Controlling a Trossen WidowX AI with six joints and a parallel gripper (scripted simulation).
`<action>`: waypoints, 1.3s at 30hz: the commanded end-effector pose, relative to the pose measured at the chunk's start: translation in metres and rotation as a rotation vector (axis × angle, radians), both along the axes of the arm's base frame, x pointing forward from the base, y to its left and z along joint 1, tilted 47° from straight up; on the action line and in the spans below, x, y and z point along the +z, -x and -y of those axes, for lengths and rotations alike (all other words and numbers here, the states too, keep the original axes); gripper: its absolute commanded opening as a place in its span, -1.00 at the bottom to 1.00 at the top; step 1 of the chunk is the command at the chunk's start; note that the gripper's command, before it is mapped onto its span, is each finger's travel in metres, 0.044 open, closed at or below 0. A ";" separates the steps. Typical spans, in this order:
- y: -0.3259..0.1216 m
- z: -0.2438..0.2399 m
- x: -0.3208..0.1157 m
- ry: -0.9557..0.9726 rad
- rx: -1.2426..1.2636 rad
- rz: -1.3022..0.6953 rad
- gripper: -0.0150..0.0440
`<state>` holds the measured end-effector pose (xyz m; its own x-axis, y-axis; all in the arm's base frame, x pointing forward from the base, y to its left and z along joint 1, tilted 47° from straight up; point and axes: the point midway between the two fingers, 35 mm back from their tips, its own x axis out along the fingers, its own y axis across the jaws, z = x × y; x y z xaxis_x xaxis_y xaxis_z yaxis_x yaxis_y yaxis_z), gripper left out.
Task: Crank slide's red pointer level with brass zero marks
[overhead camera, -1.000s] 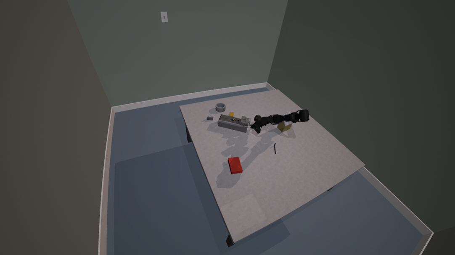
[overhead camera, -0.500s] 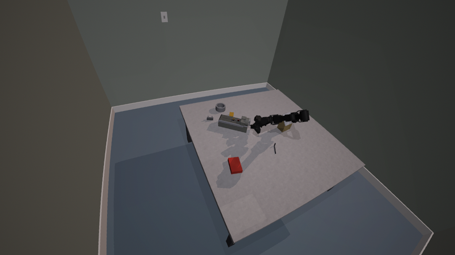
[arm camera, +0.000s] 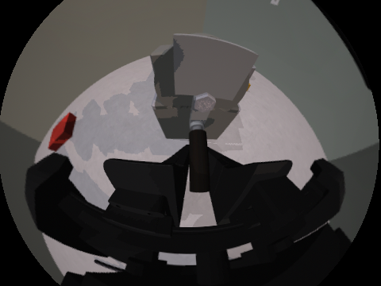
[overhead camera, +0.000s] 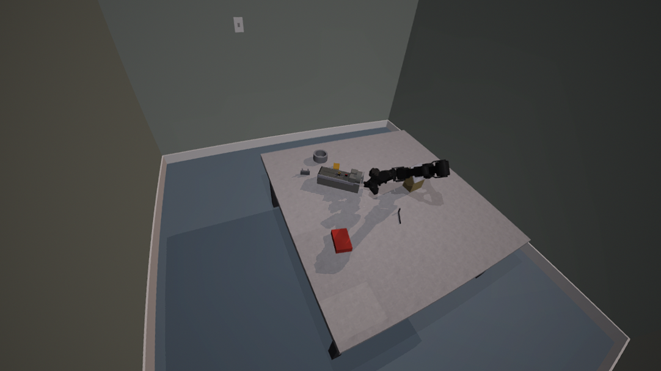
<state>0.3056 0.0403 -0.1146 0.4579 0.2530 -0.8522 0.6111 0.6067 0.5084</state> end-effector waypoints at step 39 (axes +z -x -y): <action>-0.009 -0.007 0.010 -0.015 0.012 0.019 -0.49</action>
<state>0.3094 0.0436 -0.1103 0.4556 0.2573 -0.8522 0.6085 0.6087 0.5091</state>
